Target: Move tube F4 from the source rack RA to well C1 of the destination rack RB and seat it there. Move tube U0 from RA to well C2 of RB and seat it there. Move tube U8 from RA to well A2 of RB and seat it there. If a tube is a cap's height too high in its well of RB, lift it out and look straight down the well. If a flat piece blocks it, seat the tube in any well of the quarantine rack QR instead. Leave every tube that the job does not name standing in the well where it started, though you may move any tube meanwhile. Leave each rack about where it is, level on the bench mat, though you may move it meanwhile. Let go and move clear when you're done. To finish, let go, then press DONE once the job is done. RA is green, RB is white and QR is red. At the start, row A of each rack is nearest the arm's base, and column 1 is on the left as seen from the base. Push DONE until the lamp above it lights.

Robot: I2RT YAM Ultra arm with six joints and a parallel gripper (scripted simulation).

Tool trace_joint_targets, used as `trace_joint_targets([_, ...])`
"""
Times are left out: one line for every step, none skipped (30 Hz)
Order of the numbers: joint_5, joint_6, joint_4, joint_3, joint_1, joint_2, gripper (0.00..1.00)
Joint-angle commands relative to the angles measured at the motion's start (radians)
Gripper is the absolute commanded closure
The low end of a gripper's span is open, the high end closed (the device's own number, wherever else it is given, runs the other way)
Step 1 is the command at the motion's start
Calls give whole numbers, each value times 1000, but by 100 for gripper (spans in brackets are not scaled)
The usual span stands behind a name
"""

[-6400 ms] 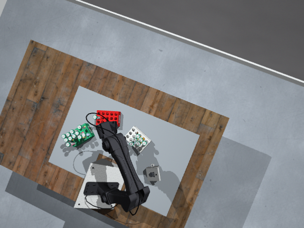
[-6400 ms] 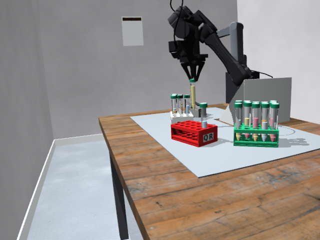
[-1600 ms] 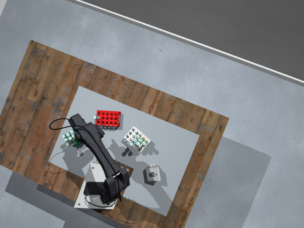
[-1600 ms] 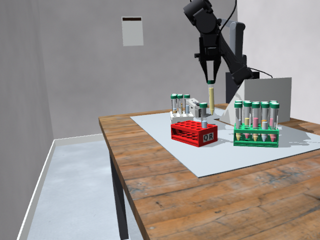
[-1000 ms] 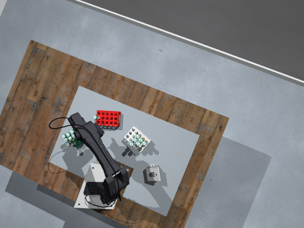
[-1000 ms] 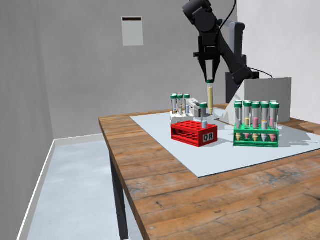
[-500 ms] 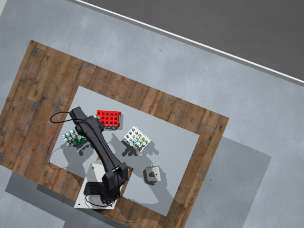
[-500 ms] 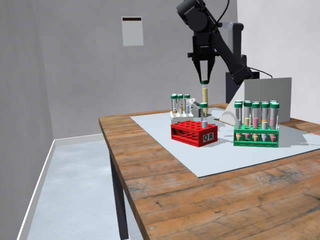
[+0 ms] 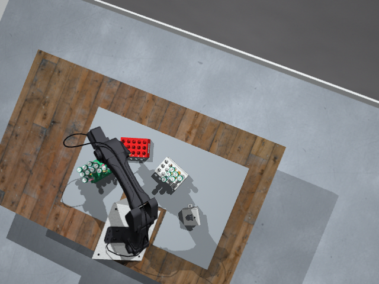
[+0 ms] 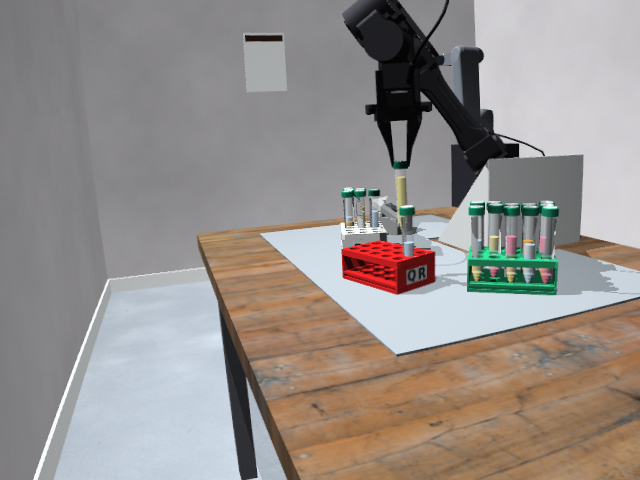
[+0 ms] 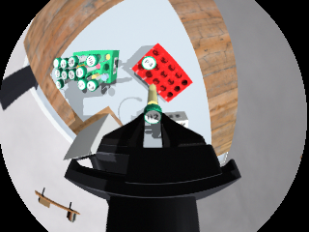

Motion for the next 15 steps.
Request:
trace_joint_targets([15,-17,-31,63,-3,19,100])
trace_joint_targets([15,-17,-31,63,-3,19,100])
trace_joint_targets([15,-17,-31,63,-3,19,100])
trace_joint_targets([15,-18,-36,76,12,27,100])
trace_joint_targets([16,-20,-39,86,10,32,100])
trace_joint_targets([17,-22,-42,96,9,38,100])
trace_joint_targets([18,-24,-46,107,7,45,100])
trace_joint_targets([19,-26,-49,119,1,51,100])
trace_joint_targets([20,-27,-53,130,-6,58,100])
trace_joint_targets([21,-29,-57,142,-11,64,100])
trace_joint_targets([22,-31,-61,153,-14,71,100])
trace_joint_targets([23,-33,-64,165,-16,78,100])
trace_joint_targets([24,-34,-64,178,-16,85,100])
trace_joint_targets([25,-36,-64,190,-14,92,100])
trace_joint_targets([25,-37,-66,203,-12,99,100])
